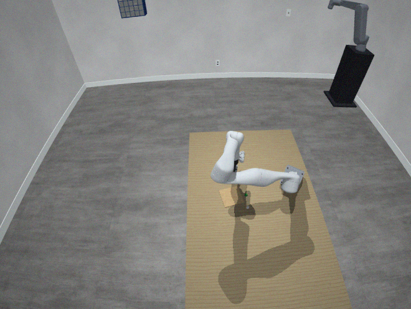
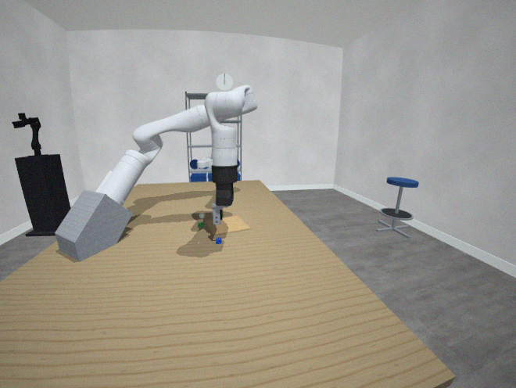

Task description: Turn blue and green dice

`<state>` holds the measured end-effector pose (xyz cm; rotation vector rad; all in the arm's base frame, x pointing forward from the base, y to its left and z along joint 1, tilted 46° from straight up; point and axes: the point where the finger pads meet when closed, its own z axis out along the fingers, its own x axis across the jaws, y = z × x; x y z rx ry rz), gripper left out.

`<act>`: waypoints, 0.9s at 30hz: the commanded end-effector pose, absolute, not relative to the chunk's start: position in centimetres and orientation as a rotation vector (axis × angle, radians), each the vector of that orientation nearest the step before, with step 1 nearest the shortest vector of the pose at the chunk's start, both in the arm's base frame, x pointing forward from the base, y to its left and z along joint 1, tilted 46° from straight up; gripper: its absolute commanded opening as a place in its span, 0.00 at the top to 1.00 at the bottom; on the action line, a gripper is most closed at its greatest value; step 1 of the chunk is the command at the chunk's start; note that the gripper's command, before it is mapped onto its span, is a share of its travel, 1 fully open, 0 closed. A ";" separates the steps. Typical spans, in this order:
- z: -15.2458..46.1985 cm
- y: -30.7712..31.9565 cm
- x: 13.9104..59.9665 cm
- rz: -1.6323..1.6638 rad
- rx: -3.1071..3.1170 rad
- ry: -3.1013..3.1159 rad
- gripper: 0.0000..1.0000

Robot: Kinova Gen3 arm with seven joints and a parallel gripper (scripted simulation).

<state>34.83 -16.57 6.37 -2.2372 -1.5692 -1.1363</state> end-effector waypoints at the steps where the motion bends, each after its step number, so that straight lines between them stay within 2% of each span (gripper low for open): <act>1: 6.4 -16.6 34.8 -1.137 -2.239 -1.569 0.36; 27: 4.3 -15.0 36.2 -1.137 -2.239 -1.569 0.36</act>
